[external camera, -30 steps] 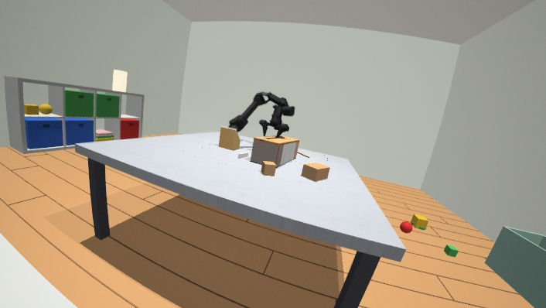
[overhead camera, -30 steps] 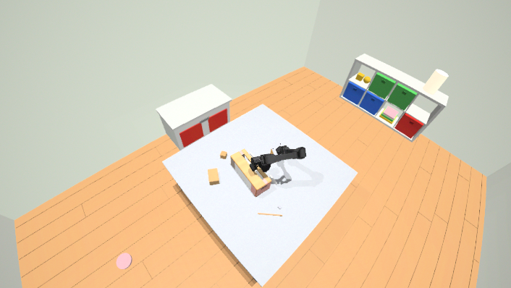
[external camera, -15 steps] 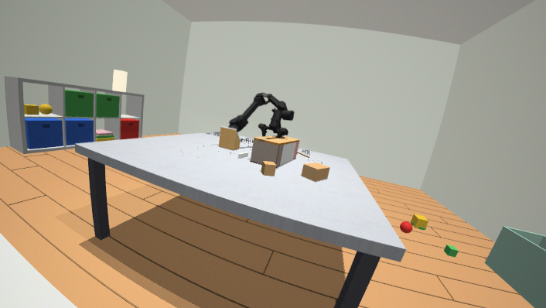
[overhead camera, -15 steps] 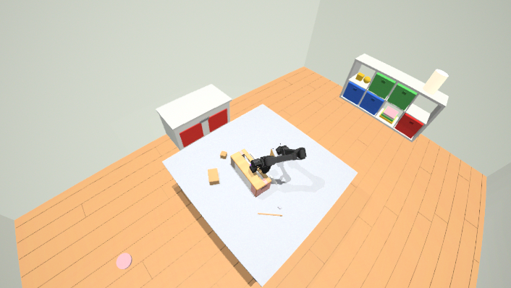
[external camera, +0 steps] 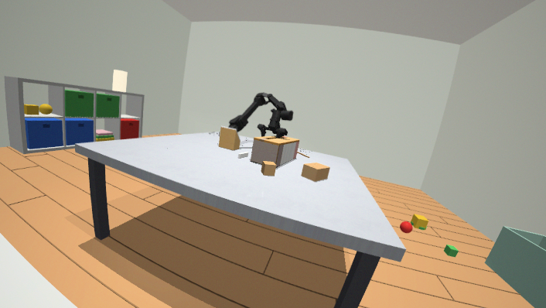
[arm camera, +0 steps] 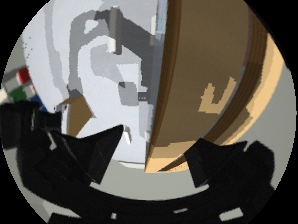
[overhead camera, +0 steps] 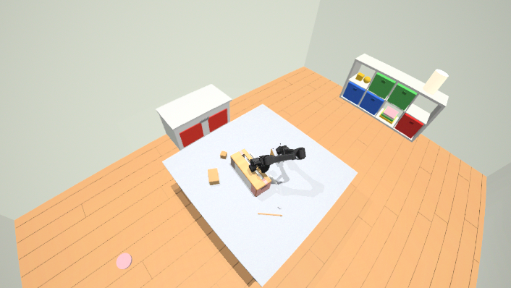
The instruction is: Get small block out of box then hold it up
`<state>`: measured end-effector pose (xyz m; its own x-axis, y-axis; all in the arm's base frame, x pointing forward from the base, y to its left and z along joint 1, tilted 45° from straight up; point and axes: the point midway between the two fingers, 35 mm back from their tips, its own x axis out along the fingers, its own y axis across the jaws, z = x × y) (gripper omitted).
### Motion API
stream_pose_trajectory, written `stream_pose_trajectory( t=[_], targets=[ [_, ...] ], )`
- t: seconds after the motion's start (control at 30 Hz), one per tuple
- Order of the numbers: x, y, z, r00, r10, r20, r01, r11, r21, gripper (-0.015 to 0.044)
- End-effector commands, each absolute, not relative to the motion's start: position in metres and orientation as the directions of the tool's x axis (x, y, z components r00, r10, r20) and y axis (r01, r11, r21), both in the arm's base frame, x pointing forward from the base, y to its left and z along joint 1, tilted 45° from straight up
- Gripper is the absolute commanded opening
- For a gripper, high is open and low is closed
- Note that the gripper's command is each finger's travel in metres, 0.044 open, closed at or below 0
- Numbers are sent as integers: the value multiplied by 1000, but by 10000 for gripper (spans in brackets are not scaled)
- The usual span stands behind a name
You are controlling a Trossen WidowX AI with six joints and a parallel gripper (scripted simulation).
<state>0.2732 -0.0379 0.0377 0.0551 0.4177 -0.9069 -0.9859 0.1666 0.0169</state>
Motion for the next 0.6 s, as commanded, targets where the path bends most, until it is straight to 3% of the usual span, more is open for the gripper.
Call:
stream_pose_trajectory(
  t=[0.0, 0.57],
  targets=[
    [270, -43, 27, 41, 419, -907, -986, 163, 31, 400],
    [264, -71, -1, 41, 417, -908, -986, 163, 31, 400]
  ],
)
